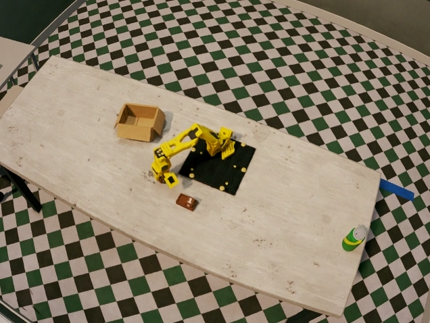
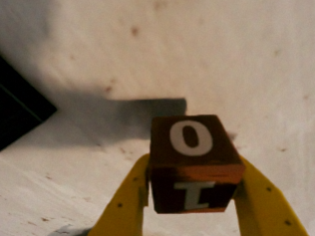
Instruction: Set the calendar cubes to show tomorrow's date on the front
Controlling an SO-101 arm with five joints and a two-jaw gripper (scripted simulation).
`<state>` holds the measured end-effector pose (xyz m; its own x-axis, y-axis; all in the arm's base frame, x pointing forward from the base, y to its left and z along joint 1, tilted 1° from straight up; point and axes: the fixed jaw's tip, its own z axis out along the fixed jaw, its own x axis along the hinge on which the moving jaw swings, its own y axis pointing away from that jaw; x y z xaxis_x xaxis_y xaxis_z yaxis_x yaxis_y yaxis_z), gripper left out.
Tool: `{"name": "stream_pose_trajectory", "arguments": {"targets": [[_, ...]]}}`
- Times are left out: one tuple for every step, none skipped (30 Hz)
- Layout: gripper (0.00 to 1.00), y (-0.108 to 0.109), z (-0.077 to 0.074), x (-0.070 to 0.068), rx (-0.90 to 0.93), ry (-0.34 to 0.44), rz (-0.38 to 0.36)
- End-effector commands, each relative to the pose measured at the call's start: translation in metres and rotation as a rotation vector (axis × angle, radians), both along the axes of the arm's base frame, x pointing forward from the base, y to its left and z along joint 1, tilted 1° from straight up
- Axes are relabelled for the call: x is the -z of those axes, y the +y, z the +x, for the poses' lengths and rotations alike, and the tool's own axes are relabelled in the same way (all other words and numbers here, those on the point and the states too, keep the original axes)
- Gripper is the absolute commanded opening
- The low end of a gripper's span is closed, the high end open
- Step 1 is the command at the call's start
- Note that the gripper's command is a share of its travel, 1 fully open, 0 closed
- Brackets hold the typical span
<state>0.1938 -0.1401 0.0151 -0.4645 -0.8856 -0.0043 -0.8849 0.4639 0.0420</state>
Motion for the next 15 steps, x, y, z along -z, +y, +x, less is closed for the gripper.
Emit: {"name": "stream_pose_trajectory", "arguments": {"targets": [[0.00,-0.002,0.003,-0.014,0.002,-0.023,-0.014],[0.00,-0.002,0.003,-0.017,0.002,-0.024,-0.015],[0.00,-0.002,0.003,-0.020,0.002,-0.024,-0.015],[0.00,-0.002,0.003,-0.023,0.002,-0.025,-0.016],[0.00,-0.002,0.002,-0.025,0.002,-0.025,-0.016],[0.00,-0.002,0.002,-0.027,0.002,-0.026,-0.016],[0.00,-0.002,0.002,-0.029,0.002,-0.026,-0.017],[0.00,-0.002,0.002,-0.030,0.002,-0.026,-0.017],[0.00,-0.002,0.002,-0.032,0.002,-0.027,-0.017],[0.00,-0.002,0.002,-0.032,0.002,-0.027,-0.017],[0.00,-0.002,0.002,-0.033,0.002,-0.027,-0.017],[0.00,-0.002,0.002,-0.033,0.002,-0.027,-0.017],[0.00,-0.002,0.002,-0.033,0.002,-0.027,-0.017],[0.00,-0.002,0.002,-0.033,0.002,-0.027,-0.017],[0.00,-0.002,0.002,-0.033,0.002,-0.027,-0.017]]}}
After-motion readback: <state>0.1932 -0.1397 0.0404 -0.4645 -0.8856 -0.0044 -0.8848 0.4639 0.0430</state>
